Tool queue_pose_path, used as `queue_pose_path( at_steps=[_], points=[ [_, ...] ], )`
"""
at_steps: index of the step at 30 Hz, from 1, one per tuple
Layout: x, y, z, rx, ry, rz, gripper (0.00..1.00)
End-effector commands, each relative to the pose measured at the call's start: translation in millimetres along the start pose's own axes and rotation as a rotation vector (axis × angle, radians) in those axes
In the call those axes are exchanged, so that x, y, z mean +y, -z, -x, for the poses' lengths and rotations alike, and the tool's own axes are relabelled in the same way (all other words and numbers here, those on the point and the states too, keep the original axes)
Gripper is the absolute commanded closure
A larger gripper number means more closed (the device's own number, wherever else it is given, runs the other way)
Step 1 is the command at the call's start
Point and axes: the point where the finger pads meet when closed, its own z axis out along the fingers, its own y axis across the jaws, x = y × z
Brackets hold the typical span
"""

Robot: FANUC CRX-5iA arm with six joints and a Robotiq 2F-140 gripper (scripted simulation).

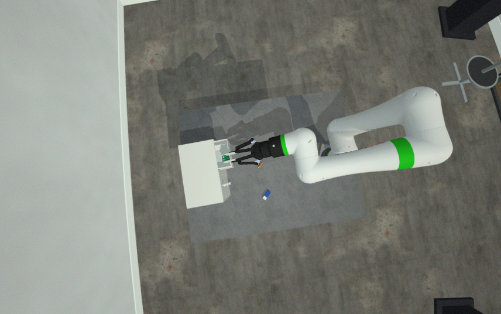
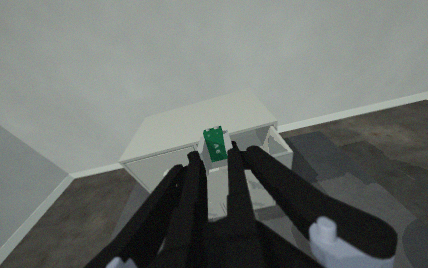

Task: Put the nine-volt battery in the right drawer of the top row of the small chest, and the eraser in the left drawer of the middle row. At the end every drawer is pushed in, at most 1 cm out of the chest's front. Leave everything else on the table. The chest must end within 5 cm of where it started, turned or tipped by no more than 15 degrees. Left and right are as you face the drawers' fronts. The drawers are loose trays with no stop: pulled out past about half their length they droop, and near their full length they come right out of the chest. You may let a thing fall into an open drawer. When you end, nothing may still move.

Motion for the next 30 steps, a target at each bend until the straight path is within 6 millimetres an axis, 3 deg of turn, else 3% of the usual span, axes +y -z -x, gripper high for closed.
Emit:
queue_pose_path(
  at_steps=[1,9,30],
  points=[
    [0,-6,-3,0.000,0.000,0.000,0.86],
    [0,-16,-6,0.000,0.000,0.000,0.86],
    [0,-18,-7,0.000,0.000,0.000,0.86]
  ],
)
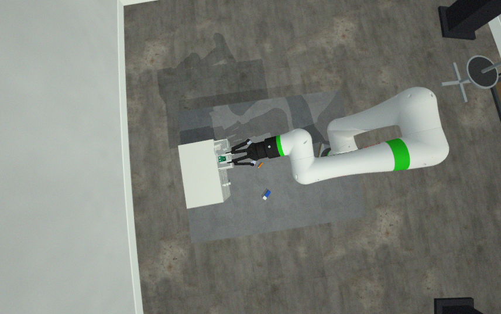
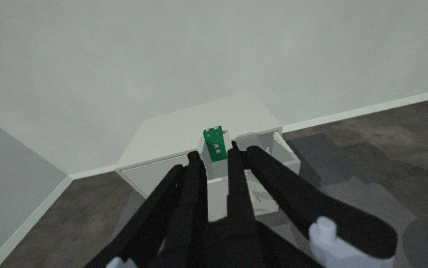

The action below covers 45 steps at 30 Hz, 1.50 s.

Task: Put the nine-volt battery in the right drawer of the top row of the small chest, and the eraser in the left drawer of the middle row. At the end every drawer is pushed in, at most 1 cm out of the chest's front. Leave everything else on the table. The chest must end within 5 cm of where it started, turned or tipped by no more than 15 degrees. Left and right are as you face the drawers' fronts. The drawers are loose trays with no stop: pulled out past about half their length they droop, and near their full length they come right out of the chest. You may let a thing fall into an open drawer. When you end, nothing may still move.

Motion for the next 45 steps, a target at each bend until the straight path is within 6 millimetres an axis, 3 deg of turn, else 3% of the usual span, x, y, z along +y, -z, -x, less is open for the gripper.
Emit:
queue_pose_path(
  at_steps=[1,9,21,22,38,45],
  points=[
    [0,0,0,0.000,0.000,0.000,0.86],
    [0,0,0,0.000,0.000,0.000,0.86],
    [0,0,0,0.000,0.000,0.000,0.74],
    [0,0,0,0.000,0.000,0.000,0.00],
    [0,1,0,0.000,0.000,0.000,0.00],
    [0,12,3,0.000,0.000,0.000,0.00]
  ],
)
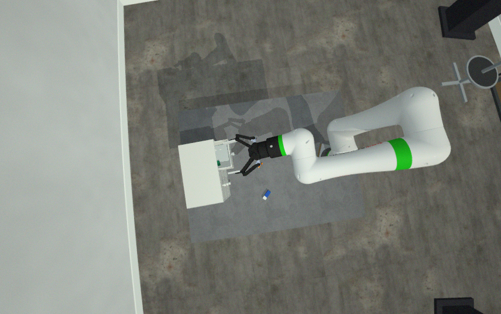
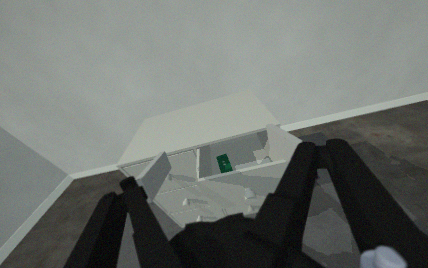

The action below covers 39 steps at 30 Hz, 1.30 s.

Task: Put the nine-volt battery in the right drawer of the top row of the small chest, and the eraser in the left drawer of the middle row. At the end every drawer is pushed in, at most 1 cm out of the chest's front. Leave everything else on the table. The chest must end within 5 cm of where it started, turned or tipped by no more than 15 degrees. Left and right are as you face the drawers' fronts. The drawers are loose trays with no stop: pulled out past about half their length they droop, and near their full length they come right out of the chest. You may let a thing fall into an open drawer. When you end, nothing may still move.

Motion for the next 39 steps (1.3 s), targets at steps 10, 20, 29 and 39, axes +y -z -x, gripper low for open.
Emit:
queue_pose_path(
  at_steps=[10,20,29,39],
  points=[
    [0,39,11,0.000,0.000,0.000,0.00],
    [1,91,27,0.000,0.000,0.000,0.00],
    [1,132,39,0.000,0.000,0.000,0.00],
    [0,155,46,0.000,0.000,0.000,0.00]
  ],
)
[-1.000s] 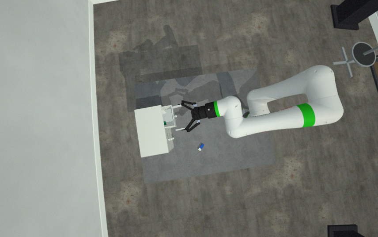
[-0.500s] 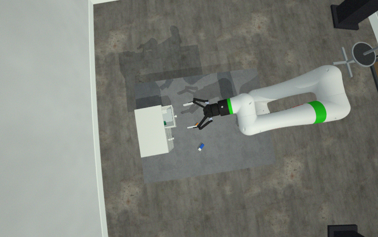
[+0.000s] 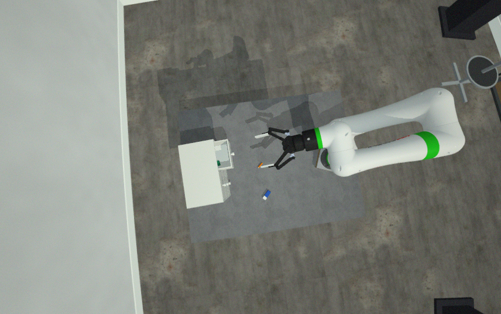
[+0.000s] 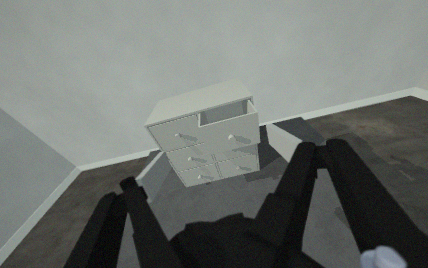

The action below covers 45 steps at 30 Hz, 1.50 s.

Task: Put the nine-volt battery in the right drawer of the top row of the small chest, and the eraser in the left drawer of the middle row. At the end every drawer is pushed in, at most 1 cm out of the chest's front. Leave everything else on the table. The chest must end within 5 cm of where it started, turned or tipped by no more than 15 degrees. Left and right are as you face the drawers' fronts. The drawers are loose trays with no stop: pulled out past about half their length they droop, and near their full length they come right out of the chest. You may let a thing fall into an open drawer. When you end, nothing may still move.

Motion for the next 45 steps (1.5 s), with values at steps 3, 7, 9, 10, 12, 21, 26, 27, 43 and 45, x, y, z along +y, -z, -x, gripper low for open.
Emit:
queue_pose_path(
  at_steps=[3,7,9,10,12,21,26,27,43,45],
  points=[
    [-1,6,1,0.001,0.000,0.001,0.00],
    [-1,8,1,0.001,0.000,0.001,0.00],
    [-1,8,2,0.001,0.000,0.001,0.00],
    [-1,8,2,0.001,0.000,0.001,0.00],
    [-1,8,1,-0.006,0.000,0.002,0.00],
    [-2,10,-4,-0.190,0.000,0.005,0.00],
    [-1,14,-14,-0.466,0.000,0.006,0.00],
    [-1,14,-17,-0.501,0.000,0.010,0.00],
    [-1,22,-36,-1.080,0.008,0.028,0.00],
    [-1,22,-36,-1.153,0.004,0.016,0.00]
  ],
)
